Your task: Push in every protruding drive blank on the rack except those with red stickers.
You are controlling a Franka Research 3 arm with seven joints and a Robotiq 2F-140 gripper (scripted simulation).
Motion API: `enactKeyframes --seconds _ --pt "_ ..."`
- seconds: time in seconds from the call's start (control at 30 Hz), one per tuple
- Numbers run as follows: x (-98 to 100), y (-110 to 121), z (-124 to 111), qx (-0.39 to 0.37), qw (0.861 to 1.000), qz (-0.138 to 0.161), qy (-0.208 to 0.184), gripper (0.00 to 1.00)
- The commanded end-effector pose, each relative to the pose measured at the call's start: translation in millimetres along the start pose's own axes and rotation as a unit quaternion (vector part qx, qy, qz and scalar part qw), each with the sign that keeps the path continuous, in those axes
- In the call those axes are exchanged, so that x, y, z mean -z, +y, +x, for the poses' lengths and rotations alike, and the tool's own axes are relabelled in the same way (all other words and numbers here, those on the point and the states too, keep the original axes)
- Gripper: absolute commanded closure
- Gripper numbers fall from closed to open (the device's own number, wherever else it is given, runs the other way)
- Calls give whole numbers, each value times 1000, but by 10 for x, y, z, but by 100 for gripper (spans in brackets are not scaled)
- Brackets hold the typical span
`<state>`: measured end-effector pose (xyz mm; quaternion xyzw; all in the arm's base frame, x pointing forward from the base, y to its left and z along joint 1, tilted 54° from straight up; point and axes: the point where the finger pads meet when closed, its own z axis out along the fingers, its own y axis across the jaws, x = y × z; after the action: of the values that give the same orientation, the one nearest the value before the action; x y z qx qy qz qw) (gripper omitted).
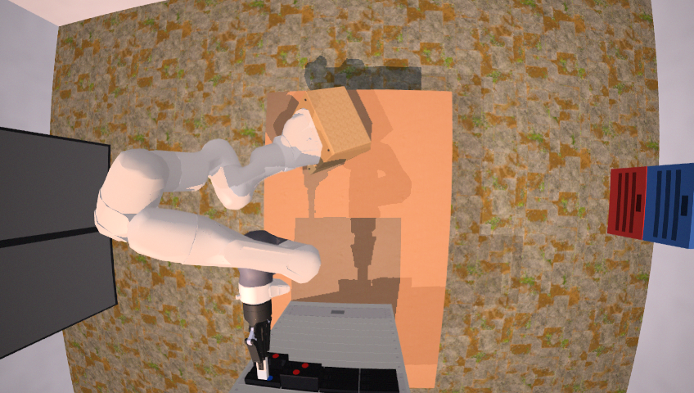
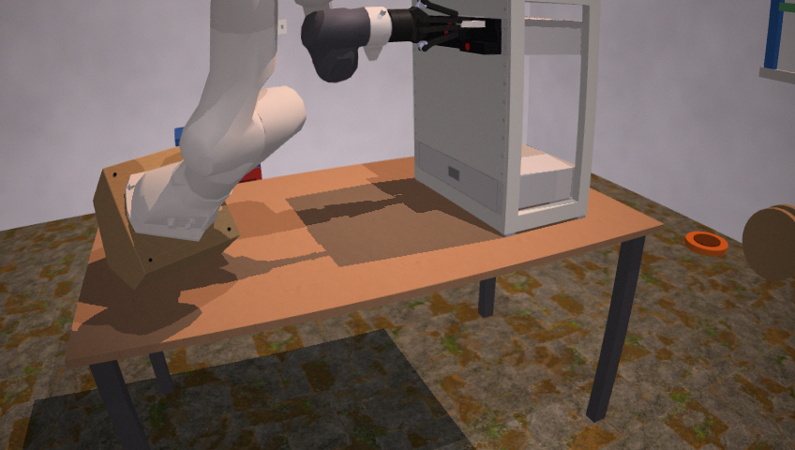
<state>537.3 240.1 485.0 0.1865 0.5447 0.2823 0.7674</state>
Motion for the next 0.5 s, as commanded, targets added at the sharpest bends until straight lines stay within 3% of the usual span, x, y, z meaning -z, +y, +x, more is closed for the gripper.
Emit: enactKeyframes --seconds 0.0,0.47 --pt "-13 0 46 2 1000 1 6 100" --pt "-42 0 52 2 1000 1 6 100"
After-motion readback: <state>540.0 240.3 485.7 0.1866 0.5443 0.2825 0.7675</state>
